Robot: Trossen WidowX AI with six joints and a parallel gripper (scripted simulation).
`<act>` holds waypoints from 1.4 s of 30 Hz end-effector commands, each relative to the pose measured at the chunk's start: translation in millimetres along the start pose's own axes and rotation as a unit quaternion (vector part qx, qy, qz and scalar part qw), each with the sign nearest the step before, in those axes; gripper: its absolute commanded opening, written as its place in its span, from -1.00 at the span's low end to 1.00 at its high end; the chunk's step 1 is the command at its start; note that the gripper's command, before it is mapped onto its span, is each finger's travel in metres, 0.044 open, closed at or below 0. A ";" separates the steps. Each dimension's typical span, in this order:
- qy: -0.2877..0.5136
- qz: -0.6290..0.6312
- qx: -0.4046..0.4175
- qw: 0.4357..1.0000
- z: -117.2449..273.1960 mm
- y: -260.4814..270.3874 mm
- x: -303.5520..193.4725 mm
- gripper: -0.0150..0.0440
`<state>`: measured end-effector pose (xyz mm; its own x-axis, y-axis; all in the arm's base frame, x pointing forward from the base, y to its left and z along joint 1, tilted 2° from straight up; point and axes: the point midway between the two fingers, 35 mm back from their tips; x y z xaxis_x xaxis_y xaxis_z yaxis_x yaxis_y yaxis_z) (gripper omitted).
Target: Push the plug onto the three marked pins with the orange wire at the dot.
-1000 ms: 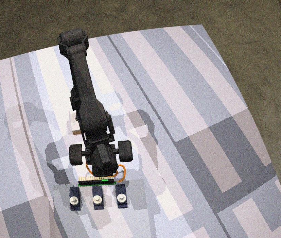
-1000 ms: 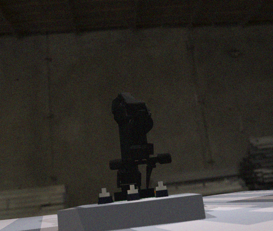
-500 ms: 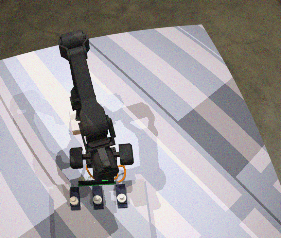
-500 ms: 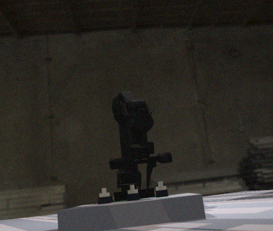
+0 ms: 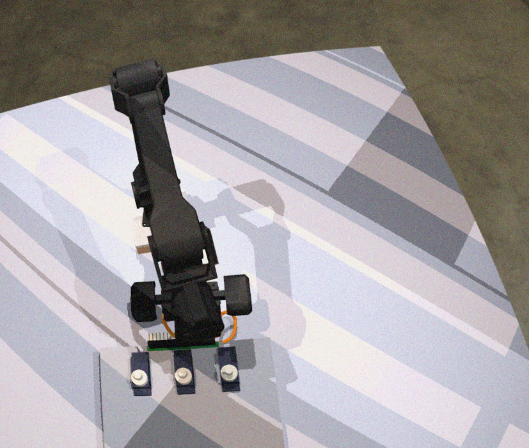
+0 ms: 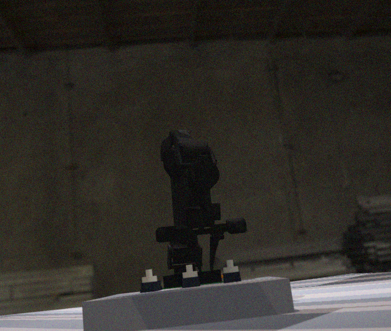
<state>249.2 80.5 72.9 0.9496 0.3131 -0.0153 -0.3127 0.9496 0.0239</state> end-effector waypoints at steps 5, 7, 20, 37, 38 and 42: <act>-0.003 0.002 0.000 1.000 1.2 -2.1 6.7 -0.49; -0.003 0.002 0.000 1.000 1.2 -2.6 8.0 -0.49; -0.003 0.002 0.000 1.000 -2.0 -1.8 10.4 -0.14; -0.003 0.002 0.000 1.000 58.1 -1.8 10.1 1.00; -0.003 0.002 0.000 1.000 58.1 -1.8 10.1 1.00; -0.003 0.002 0.000 1.000 58.1 -1.8 10.1 1.00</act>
<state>259.9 81.1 128.6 0.9490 0.3150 -0.0126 -0.3146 0.9489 0.0246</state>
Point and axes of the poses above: the point midway between the two fingers, 35 mm back from their tips, its own z axis back along the fingers, its own y axis across the jaws, x = y × z, and after that the axes turned 14 degrees about z, right-handed
